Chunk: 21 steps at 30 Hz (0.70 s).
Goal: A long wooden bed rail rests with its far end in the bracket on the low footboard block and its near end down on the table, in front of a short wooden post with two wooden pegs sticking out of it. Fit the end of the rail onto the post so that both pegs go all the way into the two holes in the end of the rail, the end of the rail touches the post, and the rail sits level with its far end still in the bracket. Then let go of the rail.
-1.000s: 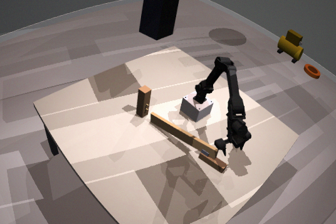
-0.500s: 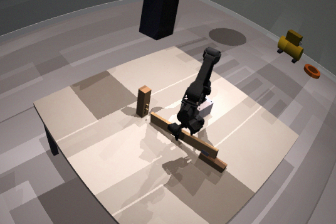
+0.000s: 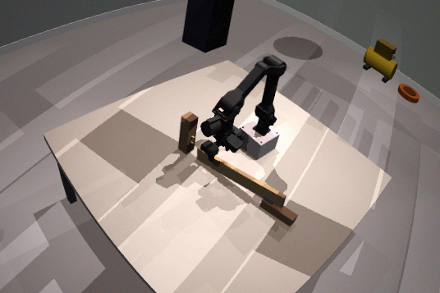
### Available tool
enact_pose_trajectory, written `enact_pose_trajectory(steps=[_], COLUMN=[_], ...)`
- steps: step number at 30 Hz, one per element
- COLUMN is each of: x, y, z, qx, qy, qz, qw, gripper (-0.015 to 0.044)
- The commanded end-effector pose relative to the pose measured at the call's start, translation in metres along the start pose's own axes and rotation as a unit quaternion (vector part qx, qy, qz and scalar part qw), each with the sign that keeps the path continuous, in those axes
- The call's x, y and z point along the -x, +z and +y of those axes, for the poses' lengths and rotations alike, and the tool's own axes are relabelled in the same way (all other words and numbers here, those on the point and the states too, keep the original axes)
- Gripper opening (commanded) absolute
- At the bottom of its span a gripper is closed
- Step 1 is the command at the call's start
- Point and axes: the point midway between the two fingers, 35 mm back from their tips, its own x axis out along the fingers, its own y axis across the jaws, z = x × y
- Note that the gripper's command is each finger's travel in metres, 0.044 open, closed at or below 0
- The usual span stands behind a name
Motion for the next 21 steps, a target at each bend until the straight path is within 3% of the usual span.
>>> enact_pose_trajectory(steps=[1, 21], x=[-0.001, -0.034], y=[-0.002, -0.002], z=[0.002, 0.000], qx=[0.006, 0.006], qy=[0.000, 0.000], qz=[0.003, 0.003], qw=[1.000, 1.000], gripper=[0.0440, 0.0440])
